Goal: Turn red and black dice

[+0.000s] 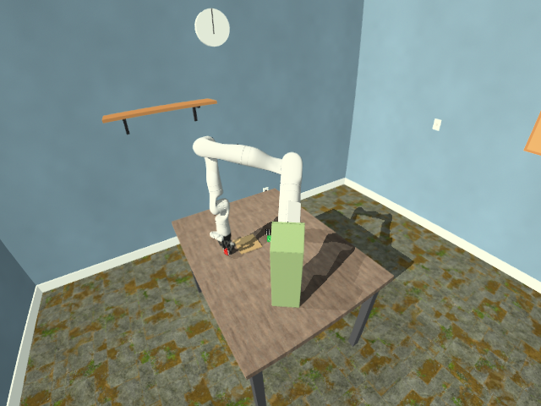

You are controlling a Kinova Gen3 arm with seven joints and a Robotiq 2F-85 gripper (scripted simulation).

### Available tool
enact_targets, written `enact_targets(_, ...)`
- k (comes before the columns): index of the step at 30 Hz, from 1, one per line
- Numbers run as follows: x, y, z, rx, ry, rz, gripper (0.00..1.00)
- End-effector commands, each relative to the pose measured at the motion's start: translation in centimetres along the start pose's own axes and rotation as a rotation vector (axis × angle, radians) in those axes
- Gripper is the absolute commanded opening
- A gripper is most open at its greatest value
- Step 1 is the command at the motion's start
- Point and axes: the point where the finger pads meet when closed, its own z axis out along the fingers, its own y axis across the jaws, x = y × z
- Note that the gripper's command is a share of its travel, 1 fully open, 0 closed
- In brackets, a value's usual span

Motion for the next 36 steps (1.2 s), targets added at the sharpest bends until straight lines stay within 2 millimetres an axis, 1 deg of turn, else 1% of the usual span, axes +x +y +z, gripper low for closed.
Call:
enact_targets(1, 0.0, 0.1, 0.0, -0.001, 0.001, 0.0, 0.26)
enact_targets(31, 0.0, 0.1, 0.0, -0.001, 0.001, 0.0, 0.26)
enact_targets(34, 0.0, 0.1, -0.4, -0.001, 0.001, 0.0, 0.26)
enact_targets(36, 0.0, 0.1, -1.2, -0.001, 0.001, 0.0, 0.26)
